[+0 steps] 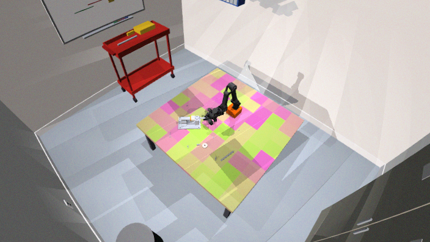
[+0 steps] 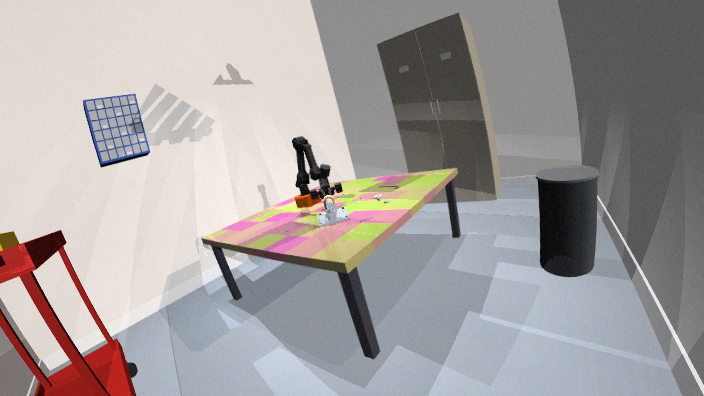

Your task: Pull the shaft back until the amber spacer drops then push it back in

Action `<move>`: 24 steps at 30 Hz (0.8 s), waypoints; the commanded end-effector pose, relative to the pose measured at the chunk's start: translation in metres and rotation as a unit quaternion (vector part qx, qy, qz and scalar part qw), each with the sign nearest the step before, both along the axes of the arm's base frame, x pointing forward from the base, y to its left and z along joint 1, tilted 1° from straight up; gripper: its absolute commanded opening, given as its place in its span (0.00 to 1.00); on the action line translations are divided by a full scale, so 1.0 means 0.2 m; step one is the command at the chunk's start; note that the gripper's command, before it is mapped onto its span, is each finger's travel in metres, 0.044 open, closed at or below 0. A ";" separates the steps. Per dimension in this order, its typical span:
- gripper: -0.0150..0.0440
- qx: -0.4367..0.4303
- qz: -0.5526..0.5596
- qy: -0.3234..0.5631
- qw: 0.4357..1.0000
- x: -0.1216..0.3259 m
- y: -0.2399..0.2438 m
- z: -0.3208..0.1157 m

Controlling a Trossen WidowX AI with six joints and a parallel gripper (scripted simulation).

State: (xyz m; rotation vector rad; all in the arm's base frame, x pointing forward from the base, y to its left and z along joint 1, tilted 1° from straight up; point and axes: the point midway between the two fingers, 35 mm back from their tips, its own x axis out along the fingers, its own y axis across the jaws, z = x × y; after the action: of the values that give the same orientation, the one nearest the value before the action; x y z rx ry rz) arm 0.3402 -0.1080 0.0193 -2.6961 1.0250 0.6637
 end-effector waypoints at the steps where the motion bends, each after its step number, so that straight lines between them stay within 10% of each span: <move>1: 0.25 0.001 -0.002 -0.001 1.000 -0.01 0.00 0.00; 24: 0.25 0.002 -0.002 -0.001 1.000 -0.01 0.01 0.00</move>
State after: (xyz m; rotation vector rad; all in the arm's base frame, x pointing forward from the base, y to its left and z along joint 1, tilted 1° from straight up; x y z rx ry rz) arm 0.3385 -0.1064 0.0193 -2.6961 1.0255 0.6632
